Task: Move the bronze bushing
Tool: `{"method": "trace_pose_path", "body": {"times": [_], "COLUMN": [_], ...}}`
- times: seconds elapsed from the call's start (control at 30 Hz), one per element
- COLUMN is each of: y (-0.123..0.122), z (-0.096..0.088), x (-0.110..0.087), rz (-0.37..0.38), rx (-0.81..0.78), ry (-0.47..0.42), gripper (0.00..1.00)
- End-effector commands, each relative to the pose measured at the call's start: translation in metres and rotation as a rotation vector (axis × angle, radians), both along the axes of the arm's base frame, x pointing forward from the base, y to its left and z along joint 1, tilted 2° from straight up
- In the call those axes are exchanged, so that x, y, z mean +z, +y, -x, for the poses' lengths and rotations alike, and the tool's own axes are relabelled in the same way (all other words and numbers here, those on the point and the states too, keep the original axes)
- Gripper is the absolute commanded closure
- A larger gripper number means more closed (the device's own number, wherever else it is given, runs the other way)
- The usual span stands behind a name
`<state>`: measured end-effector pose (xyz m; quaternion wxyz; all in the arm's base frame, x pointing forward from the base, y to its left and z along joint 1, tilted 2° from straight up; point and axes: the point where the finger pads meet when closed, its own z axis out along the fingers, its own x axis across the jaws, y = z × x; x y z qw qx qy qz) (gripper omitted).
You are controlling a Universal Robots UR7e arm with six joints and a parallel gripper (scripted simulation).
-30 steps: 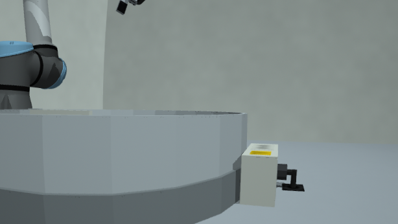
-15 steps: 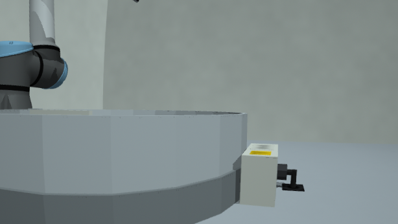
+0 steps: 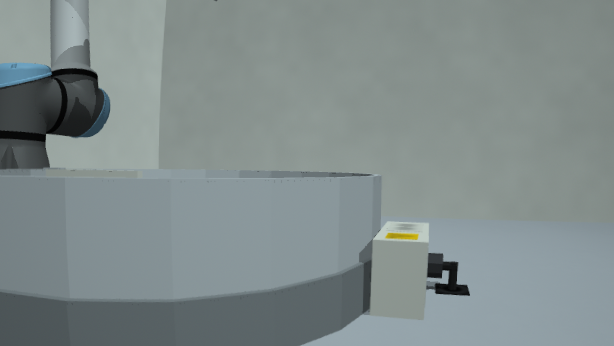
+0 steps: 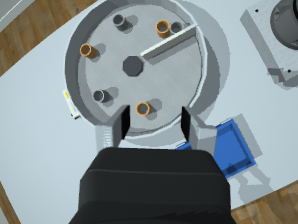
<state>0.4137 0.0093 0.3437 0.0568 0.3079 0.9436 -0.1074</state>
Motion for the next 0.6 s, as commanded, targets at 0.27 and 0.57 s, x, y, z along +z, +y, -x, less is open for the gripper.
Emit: {"method": "trace_pose_path", "body": {"times": [0.27, 0.57], "y": [-0.0006, -0.0009], "z": [-0.0009, -0.0023], "x": [0.0002, 0.0007], "rz": [-0.122, -0.253], "rx": [-0.003, -0.007], "ry": [0.006, 0.01], "gripper": [0.0, 0.0]}}
